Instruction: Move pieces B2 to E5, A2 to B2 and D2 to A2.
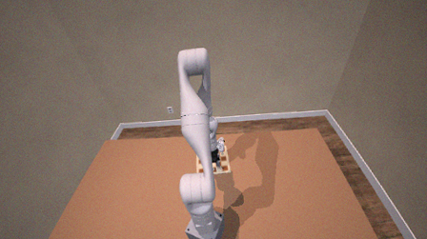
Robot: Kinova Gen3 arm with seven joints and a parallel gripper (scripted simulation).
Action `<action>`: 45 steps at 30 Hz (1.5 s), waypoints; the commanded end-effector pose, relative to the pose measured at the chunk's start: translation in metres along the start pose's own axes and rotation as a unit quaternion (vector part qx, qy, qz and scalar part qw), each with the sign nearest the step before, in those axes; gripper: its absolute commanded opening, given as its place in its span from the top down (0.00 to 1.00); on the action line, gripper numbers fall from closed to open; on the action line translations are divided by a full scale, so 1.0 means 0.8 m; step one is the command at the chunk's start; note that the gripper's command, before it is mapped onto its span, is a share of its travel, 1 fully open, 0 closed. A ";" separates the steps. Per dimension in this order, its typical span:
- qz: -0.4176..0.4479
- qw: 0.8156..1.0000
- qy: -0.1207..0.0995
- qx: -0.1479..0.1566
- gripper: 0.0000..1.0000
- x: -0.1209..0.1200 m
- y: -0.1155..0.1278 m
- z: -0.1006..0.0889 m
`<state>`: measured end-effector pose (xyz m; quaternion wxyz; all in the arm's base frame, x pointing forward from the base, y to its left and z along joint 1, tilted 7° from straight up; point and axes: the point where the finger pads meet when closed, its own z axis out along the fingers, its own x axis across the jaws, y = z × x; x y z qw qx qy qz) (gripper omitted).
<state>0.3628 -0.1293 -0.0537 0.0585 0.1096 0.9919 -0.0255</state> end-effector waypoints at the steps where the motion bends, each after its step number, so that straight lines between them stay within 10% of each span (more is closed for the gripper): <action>1: 0.000 1.000 0.006 0.001 0.21 0.006 -0.001 0.013; 45: 0.000 1.000 0.006 0.001 0.21 0.006 -0.001 0.034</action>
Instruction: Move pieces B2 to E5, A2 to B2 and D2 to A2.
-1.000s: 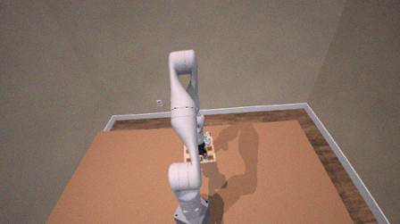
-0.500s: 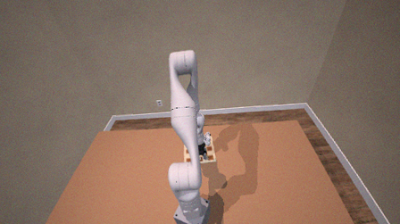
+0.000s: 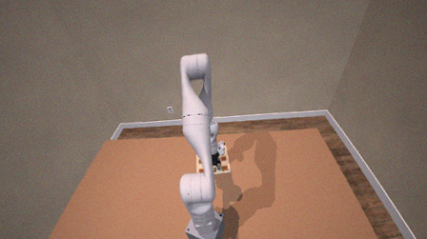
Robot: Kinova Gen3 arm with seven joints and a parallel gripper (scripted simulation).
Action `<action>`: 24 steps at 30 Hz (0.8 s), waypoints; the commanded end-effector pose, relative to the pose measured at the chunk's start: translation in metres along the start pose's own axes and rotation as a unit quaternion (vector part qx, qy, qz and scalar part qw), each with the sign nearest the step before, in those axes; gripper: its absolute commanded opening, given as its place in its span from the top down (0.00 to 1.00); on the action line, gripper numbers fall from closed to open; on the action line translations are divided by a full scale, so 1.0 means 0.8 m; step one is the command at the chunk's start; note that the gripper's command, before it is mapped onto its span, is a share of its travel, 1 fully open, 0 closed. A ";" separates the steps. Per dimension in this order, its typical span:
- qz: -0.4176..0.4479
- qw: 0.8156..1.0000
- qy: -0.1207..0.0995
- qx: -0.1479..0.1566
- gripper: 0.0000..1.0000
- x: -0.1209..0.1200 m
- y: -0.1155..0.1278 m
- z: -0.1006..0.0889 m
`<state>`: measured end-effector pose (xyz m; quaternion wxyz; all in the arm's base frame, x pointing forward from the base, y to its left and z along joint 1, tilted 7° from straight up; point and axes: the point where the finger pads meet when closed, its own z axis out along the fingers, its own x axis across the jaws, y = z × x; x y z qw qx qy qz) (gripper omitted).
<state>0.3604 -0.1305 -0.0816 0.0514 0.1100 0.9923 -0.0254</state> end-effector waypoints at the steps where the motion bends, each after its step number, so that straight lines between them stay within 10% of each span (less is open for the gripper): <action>1: 0.000 1.000 -0.001 0.000 0.21 -0.001 0.000 -0.001; 5: 0.000 1.000 -0.001 0.000 0.21 -0.001 0.000 -0.001; 6: 0.000 1.000 -0.001 0.000 1.00 -0.001 0.000 -0.001; 24: 0.000 1.000 -0.001 0.000 1.00 -0.001 0.000 -0.001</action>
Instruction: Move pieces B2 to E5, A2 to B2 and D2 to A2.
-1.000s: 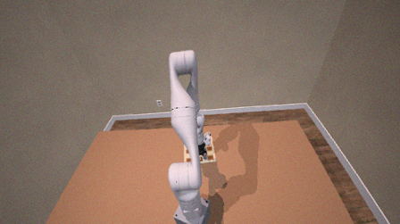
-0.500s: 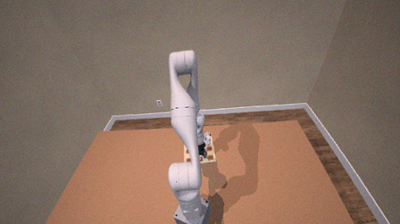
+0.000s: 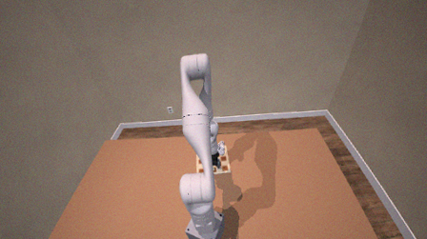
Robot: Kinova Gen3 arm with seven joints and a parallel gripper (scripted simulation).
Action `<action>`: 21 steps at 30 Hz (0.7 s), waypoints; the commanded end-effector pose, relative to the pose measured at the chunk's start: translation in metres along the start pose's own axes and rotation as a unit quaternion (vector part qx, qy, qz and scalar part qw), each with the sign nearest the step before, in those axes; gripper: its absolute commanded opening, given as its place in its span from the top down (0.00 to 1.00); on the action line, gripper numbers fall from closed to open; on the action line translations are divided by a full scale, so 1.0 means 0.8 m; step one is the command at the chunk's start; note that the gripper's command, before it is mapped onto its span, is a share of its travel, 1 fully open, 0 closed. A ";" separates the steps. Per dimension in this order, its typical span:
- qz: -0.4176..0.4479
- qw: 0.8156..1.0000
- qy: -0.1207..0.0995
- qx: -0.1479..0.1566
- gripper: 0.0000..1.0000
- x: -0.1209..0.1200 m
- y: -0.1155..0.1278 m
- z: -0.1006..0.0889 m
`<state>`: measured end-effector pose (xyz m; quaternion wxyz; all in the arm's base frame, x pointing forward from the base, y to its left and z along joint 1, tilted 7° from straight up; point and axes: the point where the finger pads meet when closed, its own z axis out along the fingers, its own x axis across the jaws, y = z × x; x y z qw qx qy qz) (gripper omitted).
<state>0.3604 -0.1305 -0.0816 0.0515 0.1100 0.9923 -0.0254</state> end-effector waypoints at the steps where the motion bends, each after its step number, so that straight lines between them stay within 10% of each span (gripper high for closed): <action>1: 0.000 1.000 -0.001 0.000 1.00 -0.001 0.000 -0.001; 21: 0.000 1.000 -0.001 0.000 1.00 -0.001 0.000 -0.009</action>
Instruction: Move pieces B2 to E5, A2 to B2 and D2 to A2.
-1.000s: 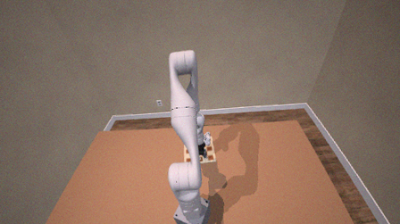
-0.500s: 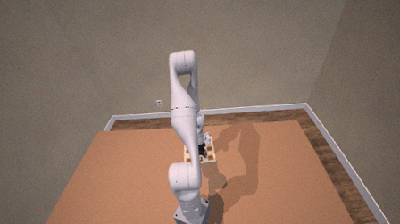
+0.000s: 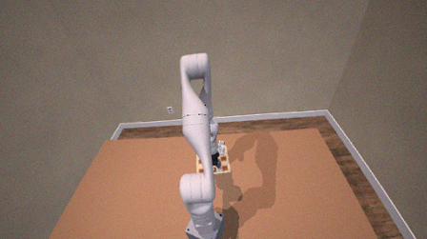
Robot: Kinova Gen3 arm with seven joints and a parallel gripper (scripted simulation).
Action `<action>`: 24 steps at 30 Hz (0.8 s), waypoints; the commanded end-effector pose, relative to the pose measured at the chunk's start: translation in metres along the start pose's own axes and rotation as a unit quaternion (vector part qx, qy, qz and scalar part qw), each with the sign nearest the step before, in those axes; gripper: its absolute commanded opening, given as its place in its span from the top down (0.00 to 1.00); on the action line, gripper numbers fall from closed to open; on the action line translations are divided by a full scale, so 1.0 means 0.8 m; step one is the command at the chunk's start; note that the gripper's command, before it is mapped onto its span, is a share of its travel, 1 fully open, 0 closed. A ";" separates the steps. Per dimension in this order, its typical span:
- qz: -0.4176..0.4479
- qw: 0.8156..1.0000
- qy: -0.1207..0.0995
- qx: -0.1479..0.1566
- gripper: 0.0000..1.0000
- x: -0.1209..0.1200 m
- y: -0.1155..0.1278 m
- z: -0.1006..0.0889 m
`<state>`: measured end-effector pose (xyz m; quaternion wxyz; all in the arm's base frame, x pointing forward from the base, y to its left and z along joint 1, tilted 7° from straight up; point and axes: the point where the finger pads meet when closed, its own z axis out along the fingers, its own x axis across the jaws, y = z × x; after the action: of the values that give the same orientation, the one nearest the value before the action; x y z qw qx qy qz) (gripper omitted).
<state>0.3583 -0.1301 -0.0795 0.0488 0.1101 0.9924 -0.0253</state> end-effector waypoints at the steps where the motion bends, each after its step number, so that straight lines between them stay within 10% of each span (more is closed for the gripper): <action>1: 0.000 1.000 -0.003 0.000 1.00 -0.003 0.000 -0.011; 24: 0.000 1.000 -0.003 0.000 1.00 -0.002 0.000 -0.122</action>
<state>0.3467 -0.1246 0.0103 0.0444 0.1107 0.9925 -0.0254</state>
